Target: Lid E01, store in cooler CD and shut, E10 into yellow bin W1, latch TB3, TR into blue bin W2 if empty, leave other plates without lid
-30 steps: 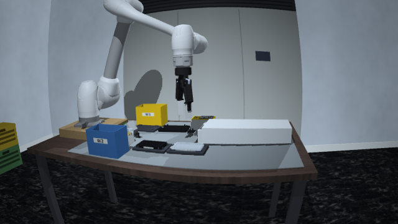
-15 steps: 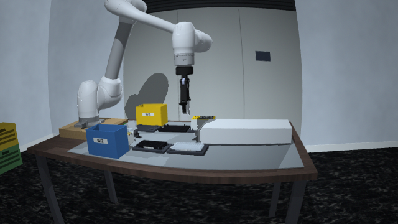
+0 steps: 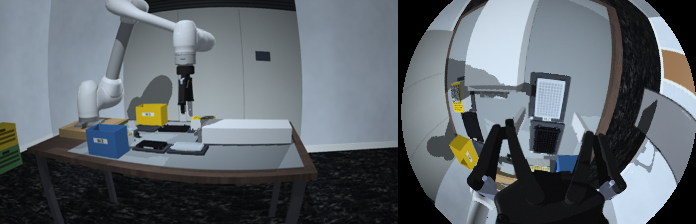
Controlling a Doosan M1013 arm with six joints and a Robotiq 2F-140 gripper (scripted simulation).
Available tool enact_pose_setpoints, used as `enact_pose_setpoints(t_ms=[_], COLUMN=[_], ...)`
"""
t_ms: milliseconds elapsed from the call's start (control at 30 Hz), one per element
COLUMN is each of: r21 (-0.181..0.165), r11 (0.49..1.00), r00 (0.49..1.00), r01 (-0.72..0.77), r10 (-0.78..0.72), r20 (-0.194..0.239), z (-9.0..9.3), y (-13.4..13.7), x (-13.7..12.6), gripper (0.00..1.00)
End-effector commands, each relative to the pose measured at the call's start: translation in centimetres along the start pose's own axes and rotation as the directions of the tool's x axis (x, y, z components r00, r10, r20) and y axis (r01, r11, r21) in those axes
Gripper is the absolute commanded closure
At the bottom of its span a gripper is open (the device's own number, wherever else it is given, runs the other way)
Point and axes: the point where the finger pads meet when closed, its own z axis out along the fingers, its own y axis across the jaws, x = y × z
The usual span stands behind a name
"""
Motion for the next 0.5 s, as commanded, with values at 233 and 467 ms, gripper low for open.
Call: enact_pose_setpoints(t_ms=[233,467], r21=[0.0,0.0], r11=[1.0,1.0], r00=[1.0,1.0], r01=[0.0,0.0], r10=[0.0,0.0], r20=[0.0,0.0], z=[0.7,1.6], y=[0.0,0.0], x=[0.0,0.0], gripper=[0.34,0.34])
